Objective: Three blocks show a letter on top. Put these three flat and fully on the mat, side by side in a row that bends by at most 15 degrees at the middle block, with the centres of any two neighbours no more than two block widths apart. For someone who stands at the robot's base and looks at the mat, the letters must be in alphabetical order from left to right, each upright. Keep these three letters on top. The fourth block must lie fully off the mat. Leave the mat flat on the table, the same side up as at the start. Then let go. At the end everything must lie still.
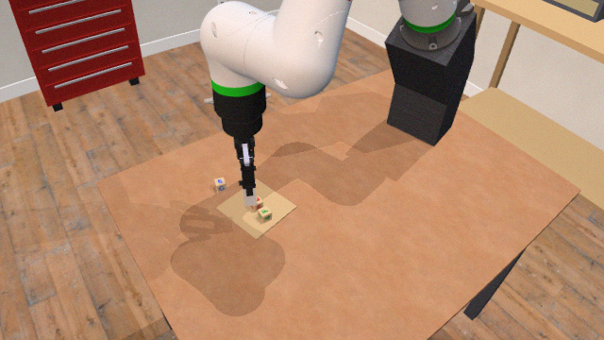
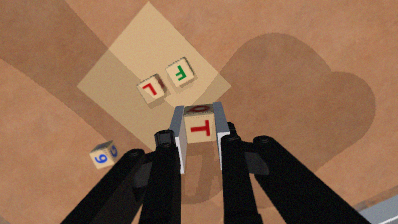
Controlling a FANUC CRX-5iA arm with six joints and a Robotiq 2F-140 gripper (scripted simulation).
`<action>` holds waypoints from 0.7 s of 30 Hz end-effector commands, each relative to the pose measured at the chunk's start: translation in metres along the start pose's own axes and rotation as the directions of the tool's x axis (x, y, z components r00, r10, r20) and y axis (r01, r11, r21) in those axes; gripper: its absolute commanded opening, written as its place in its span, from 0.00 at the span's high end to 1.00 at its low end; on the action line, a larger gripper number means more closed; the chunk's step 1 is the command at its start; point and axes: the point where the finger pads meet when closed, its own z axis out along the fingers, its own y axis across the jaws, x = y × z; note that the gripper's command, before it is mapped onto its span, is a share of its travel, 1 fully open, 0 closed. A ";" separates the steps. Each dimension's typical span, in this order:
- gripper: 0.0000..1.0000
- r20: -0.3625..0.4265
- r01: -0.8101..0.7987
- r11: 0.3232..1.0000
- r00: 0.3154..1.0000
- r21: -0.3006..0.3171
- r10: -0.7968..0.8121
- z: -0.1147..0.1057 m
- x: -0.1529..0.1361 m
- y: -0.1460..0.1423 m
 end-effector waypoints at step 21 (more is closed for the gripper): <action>0.87 0.014 -0.756 0.654 0.654 -0.023 0.757 -0.006 0.001 -0.071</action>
